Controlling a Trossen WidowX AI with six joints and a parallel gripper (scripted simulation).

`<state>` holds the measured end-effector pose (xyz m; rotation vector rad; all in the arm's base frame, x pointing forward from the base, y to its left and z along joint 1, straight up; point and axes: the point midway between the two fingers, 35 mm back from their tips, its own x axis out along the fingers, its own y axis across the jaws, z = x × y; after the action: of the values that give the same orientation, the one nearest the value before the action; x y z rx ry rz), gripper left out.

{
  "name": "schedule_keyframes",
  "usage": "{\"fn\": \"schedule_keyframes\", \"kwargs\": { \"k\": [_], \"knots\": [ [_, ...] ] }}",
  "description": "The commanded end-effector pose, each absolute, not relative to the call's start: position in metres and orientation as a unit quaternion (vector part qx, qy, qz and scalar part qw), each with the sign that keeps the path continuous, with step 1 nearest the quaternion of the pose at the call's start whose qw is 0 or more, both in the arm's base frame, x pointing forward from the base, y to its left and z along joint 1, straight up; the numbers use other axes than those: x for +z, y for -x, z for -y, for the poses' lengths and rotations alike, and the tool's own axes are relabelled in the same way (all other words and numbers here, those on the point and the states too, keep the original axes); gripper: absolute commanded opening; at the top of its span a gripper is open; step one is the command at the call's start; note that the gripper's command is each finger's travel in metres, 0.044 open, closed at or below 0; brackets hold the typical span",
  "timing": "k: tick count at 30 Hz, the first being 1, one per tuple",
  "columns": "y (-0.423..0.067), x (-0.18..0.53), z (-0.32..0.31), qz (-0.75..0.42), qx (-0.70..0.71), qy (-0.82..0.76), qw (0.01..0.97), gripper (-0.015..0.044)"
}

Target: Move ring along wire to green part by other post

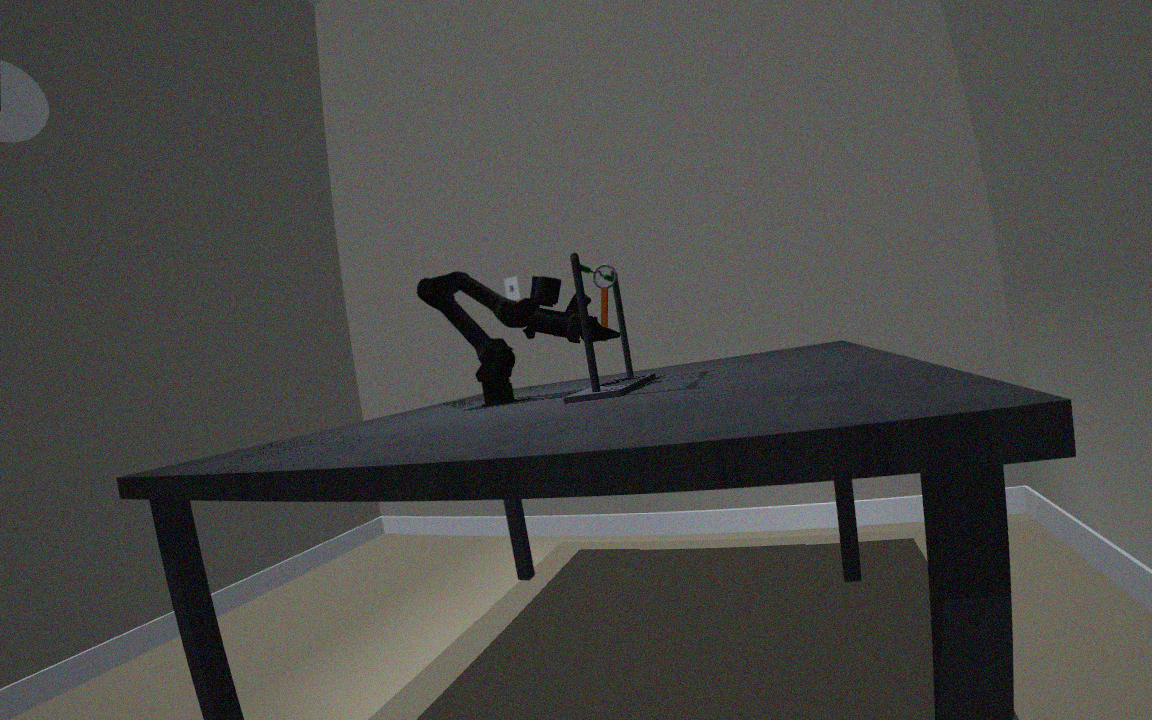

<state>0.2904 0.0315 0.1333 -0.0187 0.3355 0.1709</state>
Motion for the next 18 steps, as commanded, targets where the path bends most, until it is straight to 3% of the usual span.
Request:
{"fn": "schedule_keyframes", "kwargs": {
  "k": [1, 18],
  "knots": [
    [-0.29, 0.134, -0.034, -0.165, 0.083, 0.005, 0.983, -0.015],
    [-0.289, 0.134, -0.052, -0.164, 0.086, 0.003, 0.983, -0.015]
  ]
}}
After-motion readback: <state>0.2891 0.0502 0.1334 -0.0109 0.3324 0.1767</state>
